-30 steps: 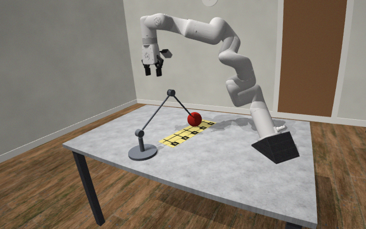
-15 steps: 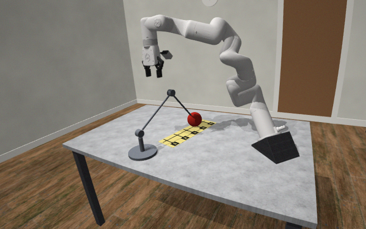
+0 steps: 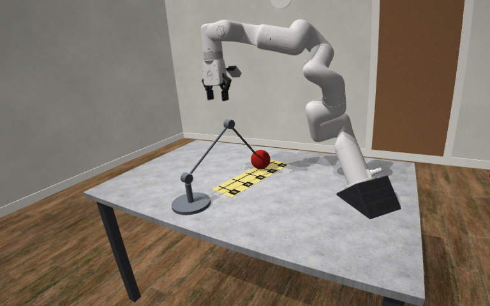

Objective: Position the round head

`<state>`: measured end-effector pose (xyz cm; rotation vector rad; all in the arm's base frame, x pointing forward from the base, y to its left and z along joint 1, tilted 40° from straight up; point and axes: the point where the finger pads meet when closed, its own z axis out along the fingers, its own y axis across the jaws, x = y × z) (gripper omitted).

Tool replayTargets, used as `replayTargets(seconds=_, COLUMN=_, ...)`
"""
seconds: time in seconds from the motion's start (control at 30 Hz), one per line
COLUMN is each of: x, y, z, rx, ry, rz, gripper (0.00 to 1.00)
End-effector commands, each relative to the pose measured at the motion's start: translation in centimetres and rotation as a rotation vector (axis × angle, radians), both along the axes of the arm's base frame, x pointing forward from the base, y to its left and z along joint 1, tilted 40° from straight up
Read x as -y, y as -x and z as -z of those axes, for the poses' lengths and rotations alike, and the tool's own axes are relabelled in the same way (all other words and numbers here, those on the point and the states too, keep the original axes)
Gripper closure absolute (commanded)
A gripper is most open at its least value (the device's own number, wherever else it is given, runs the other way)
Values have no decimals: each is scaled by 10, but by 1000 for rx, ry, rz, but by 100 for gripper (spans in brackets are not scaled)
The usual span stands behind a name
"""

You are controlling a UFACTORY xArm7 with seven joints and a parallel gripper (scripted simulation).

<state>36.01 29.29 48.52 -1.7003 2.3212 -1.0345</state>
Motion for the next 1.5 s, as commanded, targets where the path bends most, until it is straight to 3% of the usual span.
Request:
replayTargets(seconds=0.0, x=13, y=7, z=-6, rx=8, ry=1, rz=-7, gripper=0)
replayTargets(seconds=1.47, x=156, y=69, z=-57, rx=0, ry=-1, rz=0, gripper=0)
